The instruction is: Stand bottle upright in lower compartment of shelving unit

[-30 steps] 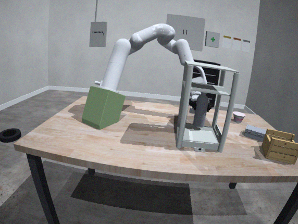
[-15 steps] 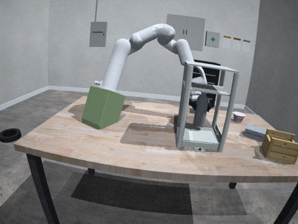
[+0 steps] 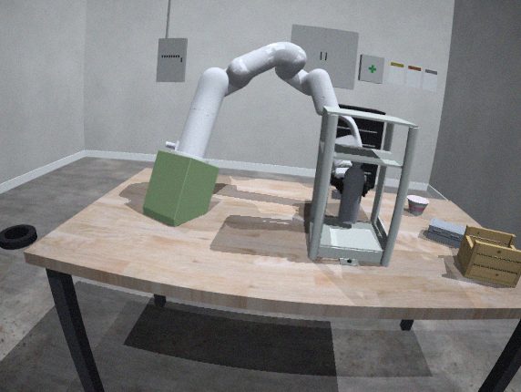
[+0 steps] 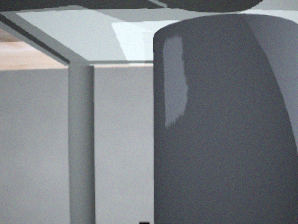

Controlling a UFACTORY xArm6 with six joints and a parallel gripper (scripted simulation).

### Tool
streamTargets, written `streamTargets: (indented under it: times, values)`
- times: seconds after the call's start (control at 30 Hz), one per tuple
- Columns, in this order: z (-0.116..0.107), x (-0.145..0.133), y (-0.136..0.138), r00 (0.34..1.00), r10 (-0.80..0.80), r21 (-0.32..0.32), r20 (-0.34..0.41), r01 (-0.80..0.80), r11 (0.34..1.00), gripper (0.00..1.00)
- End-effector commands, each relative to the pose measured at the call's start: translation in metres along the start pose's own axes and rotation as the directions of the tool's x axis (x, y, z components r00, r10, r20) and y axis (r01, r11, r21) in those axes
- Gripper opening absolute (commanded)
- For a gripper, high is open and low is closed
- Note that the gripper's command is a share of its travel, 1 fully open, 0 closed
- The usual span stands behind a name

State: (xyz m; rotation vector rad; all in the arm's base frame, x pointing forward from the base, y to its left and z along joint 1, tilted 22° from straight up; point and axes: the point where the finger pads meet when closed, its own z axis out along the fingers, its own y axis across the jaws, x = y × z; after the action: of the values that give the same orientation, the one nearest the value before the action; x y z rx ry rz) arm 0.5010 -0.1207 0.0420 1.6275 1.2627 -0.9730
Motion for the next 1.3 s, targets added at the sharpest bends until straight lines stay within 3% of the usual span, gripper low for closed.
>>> streamTargets:
  times: [0.0,0.27,0.73,0.77,0.83,0.87,0.93,0.97,1.1,1.13,1.2,1.23,1.27]
  values:
    - [0.0,0.002,0.001,1.0,0.003,0.0,0.0,-0.003,1.0,0.0]
    - [0.0,0.016,0.001,1.0,0.003,0.0,0.0,-0.003,1.0,0.0]
    - [0.0,0.016,0.001,1.0,0.003,0.0,0.0,-0.003,1.0,0.0]
    - [0.0,0.016,0.001,1.0,0.003,0.0,0.0,-0.003,1.0,0.17]
    - [0.0,0.016,0.001,1.0,0.003,0.0,0.0,-0.003,1.0,0.17]
    - [0.0,0.016,0.001,1.0,0.003,0.0,0.0,-0.003,1.0,0.35]
    - [0.0,0.016,0.001,1.0,0.003,0.0,0.0,-0.003,1.0,0.35]
    - [0.0,0.016,0.001,1.0,0.003,0.0,0.0,-0.003,1.0,0.52]
    - [0.0,0.016,0.001,1.0,0.003,0.0,0.0,-0.003,1.0,0.52]
    - [0.0,0.016,0.001,1.0,0.003,0.0,0.0,-0.003,1.0,0.69]
    - [0.0,0.016,0.001,1.0,0.003,0.0,0.0,-0.003,1.0,0.69]
    - [0.0,0.016,0.001,1.0,0.003,0.0,0.0,-0.003,1.0,0.86]
    - [0.0,0.016,0.001,1.0,0.003,0.0,0.0,-0.003,1.0,0.86]
